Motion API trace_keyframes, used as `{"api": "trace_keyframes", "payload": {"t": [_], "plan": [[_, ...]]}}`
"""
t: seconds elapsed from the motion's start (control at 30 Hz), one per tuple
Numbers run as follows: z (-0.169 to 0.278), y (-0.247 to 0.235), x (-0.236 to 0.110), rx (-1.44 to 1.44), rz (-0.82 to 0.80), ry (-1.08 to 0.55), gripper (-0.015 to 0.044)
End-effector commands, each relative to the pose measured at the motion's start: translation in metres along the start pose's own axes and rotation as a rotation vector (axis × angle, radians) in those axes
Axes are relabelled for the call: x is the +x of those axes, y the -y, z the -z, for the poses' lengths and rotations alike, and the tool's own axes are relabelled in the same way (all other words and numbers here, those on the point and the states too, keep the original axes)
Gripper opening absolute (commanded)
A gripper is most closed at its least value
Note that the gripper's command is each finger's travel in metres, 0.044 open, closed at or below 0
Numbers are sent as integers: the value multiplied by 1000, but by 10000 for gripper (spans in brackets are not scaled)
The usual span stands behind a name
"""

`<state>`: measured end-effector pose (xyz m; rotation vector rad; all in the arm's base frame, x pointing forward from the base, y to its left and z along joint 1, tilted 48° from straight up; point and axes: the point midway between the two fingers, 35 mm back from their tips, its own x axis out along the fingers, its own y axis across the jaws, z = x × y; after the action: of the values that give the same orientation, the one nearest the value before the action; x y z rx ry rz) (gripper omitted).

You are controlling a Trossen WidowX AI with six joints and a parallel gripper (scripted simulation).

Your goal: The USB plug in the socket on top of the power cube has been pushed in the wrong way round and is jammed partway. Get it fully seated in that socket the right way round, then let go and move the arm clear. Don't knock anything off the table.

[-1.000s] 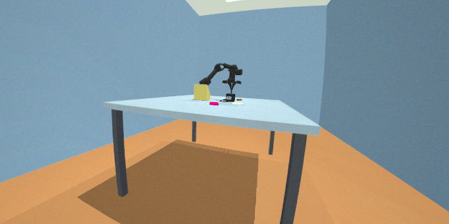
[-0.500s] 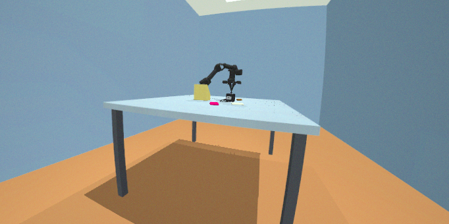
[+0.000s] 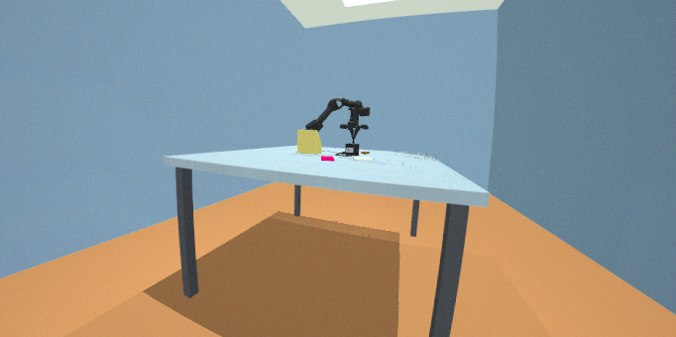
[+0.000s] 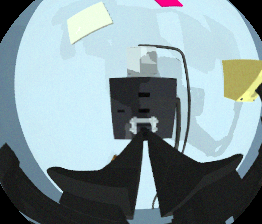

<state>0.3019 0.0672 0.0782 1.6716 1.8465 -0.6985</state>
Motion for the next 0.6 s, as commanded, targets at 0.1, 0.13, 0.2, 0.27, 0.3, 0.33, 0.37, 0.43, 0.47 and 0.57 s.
{"api": "trace_keyframes", "payload": {"t": [0.1, 0.13, 0.2, 0.27, 0.3, 0.33, 0.37, 0.43, 0.47, 0.57], "plan": [[1, 1, 3, 4, 2, -6, 0], [1, 1, 3, 4, 2, -6, 0], [1, 1, 3, 4, 2, -6, 0], [1, 1, 3, 4, 2, -6, 0], [1, 1, 3, 4, 2, -6, 0], [1, 1, 3, 4, 2, -6, 0], [1, 1, 4, 4, 2, -6, 0], [1, 1, 4, 4, 2, -6, 0], [1, 1, 4, 4, 2, -6, 0], [1, 1, 4, 4, 2, -6, 0]]}}
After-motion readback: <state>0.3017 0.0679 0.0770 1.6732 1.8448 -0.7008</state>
